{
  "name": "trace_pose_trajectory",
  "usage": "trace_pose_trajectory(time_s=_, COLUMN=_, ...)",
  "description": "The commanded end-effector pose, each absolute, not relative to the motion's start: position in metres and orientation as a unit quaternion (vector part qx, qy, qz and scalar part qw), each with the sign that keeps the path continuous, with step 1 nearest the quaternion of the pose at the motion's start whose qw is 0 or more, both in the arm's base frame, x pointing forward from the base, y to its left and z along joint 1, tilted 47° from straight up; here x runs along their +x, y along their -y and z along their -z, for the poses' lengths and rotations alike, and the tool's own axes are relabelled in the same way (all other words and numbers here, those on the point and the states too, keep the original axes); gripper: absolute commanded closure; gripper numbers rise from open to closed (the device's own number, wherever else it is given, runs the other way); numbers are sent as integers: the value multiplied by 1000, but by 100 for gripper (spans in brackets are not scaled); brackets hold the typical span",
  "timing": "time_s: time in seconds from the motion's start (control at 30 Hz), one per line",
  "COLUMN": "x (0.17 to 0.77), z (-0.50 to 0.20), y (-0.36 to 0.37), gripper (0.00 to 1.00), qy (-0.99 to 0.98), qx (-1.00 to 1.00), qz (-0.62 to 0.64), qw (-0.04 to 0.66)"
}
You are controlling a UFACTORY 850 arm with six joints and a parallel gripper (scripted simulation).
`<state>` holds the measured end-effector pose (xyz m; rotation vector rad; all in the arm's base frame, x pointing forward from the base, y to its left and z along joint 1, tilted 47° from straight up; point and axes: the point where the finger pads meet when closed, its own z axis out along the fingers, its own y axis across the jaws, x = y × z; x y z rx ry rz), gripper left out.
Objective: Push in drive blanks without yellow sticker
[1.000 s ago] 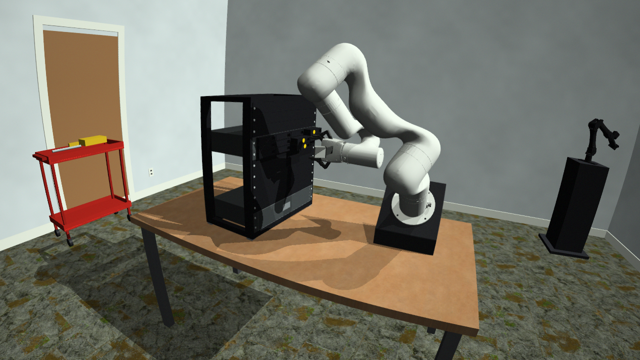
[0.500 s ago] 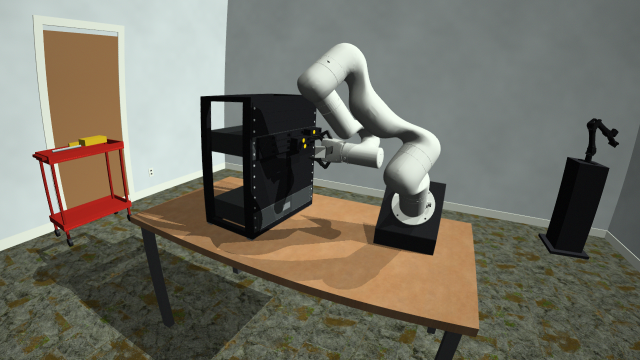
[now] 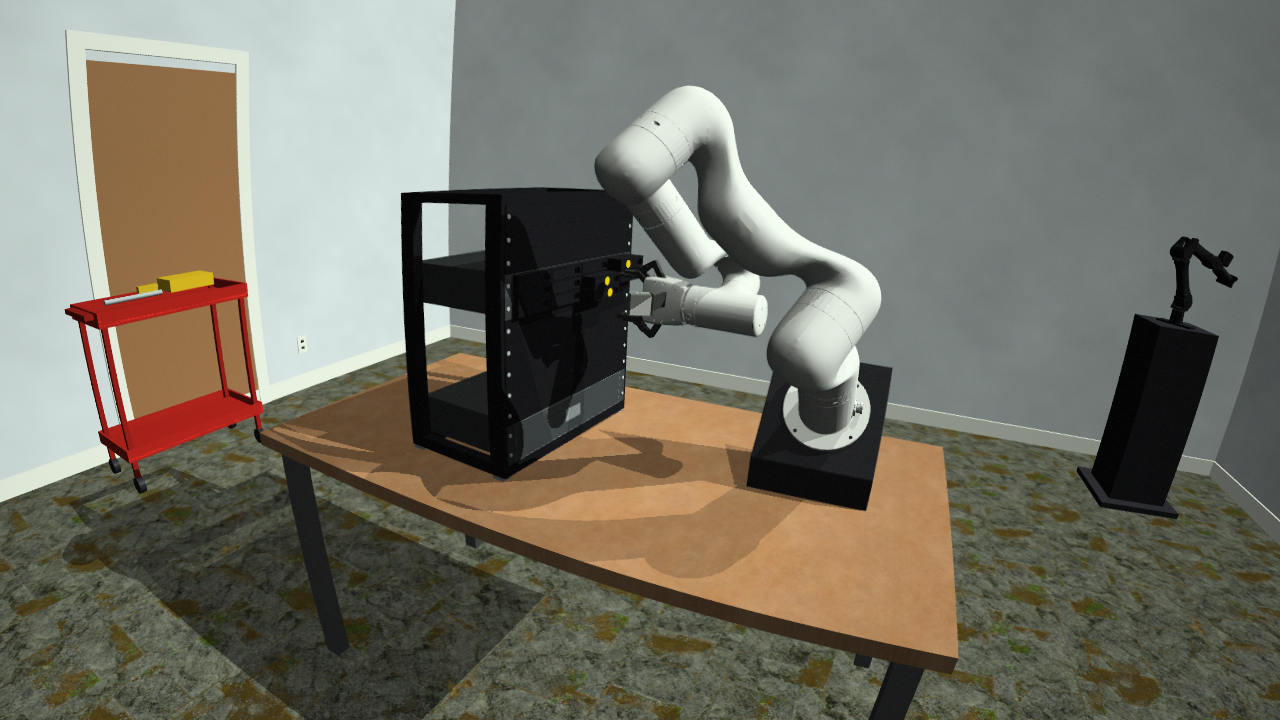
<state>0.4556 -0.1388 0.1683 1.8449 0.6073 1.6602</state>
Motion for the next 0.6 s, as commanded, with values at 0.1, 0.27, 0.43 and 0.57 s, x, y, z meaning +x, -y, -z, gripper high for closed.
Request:
trace_pose_trajectory(time_s=0.1, x=447, z=-164, y=149, gripper=0, qy=-227, qx=691, qz=-622, qw=290)
trace_pose_trajectory(time_s=0.27, x=431, z=-154, y=169, gripper=0, qy=-227, qx=691, qz=-622, qw=290)
trace_pose_trajectory(time_s=0.43, x=418, z=-146, y=185, gripper=0, qy=-227, qx=691, qz=-622, qw=290)
trace_pose_trajectory(time_s=0.57, x=411, z=-142, y=194, gripper=0, qy=-227, qx=691, qz=-622, qw=290)
